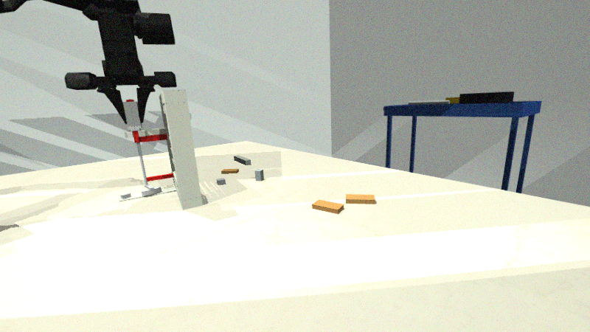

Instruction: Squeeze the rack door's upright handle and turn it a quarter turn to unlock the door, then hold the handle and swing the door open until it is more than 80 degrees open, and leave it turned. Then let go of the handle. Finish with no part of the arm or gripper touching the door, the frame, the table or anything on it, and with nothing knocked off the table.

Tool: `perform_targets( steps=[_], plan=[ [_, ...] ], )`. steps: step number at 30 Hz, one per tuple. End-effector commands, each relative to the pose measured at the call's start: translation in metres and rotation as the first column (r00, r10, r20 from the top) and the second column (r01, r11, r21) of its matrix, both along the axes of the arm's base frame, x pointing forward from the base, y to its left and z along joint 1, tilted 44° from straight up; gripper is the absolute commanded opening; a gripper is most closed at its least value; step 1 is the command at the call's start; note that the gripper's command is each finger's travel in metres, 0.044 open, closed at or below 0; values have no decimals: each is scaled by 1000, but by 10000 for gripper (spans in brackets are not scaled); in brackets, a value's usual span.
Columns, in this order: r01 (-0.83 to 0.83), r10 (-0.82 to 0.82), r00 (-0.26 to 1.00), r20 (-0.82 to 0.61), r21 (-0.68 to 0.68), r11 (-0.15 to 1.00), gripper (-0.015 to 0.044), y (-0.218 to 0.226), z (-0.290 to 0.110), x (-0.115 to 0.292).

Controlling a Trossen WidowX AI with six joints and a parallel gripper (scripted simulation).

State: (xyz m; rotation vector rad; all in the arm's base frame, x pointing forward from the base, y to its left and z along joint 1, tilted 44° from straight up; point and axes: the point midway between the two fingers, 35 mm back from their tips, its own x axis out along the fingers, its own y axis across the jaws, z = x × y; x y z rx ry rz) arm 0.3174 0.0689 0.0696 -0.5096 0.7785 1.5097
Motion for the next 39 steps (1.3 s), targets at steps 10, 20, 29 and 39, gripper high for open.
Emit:
perform_targets(
  steps=[10,20,29,39],
  plan=[
    [-310,298,909,293,-3,951,20,0,-1,0],
    [-310,298,909,293,-3,951,73,0,-1,0],
    [-310,298,909,293,-3,951,292,0,-1,0],
    [-9,9,1000,8,1,1000,292,0,-1,0]
  ],
)
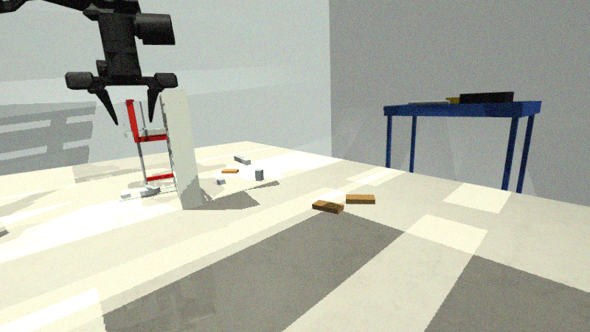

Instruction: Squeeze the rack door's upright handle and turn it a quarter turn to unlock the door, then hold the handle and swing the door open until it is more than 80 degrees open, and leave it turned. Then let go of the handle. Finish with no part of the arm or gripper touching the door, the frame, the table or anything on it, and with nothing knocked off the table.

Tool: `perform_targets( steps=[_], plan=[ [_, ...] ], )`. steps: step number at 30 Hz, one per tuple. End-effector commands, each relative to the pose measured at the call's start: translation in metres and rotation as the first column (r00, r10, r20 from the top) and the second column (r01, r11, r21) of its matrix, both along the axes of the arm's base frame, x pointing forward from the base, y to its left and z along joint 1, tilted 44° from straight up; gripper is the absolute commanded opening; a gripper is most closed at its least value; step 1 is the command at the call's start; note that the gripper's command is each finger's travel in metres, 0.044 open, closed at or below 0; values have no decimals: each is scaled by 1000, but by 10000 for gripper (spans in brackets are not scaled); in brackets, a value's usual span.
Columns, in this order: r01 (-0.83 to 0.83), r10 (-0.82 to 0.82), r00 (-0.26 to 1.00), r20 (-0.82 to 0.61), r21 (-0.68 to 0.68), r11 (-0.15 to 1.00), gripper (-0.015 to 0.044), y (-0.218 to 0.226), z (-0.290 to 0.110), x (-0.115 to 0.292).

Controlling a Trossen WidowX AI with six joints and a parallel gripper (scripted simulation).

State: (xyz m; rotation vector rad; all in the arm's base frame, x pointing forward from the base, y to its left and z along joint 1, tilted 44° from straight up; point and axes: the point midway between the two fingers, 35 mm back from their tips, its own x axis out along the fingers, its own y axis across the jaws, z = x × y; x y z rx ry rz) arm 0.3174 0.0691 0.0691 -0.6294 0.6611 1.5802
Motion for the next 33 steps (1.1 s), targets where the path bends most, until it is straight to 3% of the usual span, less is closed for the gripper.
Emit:
perform_targets(
  steps=[1,7,14,24,33],
  plan=[
    [141,-144,981,-132,-29,990,292,0,0,0],
    [336,-352,881,-315,-108,936,292,0,0,0],
    [517,-564,670,-483,-241,821,292,0,0,0],
    [652,-758,240,-606,-478,589,292,0,0,0],
    [625,-792,-198,-577,-697,352,292,0,0,0]
  ],
)
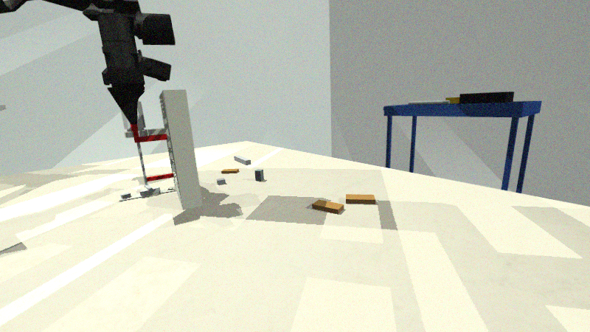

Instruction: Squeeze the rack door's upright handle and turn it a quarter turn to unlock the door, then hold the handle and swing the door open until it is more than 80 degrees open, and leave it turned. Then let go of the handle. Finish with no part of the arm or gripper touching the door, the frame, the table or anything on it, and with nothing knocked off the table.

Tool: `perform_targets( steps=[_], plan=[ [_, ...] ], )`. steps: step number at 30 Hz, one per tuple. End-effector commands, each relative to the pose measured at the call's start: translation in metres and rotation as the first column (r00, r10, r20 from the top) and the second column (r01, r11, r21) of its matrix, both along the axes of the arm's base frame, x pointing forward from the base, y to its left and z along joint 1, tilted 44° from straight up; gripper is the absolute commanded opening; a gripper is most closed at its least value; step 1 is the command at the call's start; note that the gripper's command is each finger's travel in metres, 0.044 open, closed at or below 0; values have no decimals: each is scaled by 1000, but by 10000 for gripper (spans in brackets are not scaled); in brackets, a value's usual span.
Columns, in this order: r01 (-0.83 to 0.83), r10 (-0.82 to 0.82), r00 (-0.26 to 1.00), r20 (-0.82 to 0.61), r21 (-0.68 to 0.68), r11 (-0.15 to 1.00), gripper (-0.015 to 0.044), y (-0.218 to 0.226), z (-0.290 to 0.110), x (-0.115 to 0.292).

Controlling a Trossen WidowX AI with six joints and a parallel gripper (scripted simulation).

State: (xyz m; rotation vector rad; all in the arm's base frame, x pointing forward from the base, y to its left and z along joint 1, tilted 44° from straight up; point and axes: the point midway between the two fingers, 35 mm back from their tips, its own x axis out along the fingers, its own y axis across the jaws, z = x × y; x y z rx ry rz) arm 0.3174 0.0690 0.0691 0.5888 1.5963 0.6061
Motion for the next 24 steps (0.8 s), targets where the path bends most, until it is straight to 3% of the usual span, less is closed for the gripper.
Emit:
perform_targets(
  steps=[1,11,24],
  plan=[
    [149,-152,978,-139,-31,988,292,0,0,0],
    [453,-486,764,-424,-183,872,292,0,0,0],
    [652,-761,228,-607,-485,583,292,0,0,0]
  ],
)
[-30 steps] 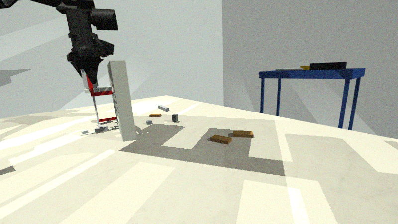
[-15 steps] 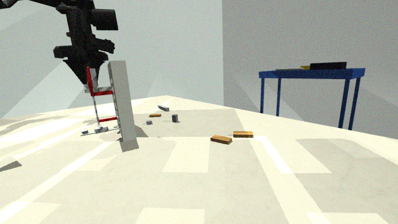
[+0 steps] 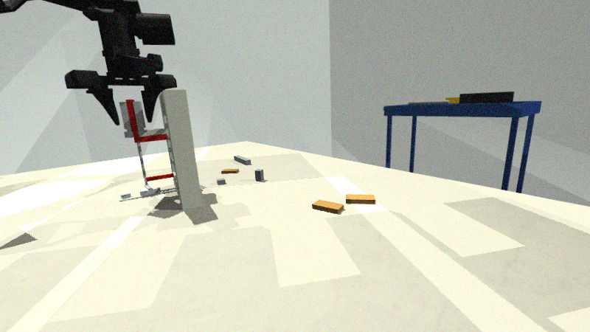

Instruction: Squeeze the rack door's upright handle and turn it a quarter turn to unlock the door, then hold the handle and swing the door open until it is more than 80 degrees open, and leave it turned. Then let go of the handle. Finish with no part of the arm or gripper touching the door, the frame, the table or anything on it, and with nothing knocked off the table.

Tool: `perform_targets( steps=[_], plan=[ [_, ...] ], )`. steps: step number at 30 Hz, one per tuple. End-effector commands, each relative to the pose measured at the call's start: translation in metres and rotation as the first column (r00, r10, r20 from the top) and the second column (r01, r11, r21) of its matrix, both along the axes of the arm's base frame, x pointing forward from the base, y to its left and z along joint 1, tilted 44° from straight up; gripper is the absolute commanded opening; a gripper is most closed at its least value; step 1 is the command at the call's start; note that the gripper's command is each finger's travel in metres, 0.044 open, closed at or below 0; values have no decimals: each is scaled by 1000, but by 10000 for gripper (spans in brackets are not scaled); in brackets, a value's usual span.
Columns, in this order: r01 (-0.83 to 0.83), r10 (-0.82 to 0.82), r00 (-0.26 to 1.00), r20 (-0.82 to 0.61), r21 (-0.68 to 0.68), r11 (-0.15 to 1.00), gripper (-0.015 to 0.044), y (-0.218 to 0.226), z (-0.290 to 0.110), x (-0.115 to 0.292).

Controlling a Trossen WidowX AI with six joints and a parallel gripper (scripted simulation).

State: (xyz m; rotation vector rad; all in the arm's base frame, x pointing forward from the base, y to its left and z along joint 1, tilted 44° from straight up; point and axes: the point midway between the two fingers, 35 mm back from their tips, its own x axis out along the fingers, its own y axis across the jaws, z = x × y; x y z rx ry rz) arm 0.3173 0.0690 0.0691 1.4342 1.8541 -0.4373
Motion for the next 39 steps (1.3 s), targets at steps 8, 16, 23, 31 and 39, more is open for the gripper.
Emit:
perform_targets(
  steps=[8,16,23,31,39],
  plan=[
    [367,-387,855,-344,-125,922,292,0,0,0],
    [386,-409,838,-362,-137,912,292,0,0,0],
    [386,-409,838,-362,-137,912,108,0,0,0],
    [386,-409,838,-362,-137,912,36,0,0,0],
    [368,-389,854,-346,-126,921,20,0,0,-1]
  ],
)
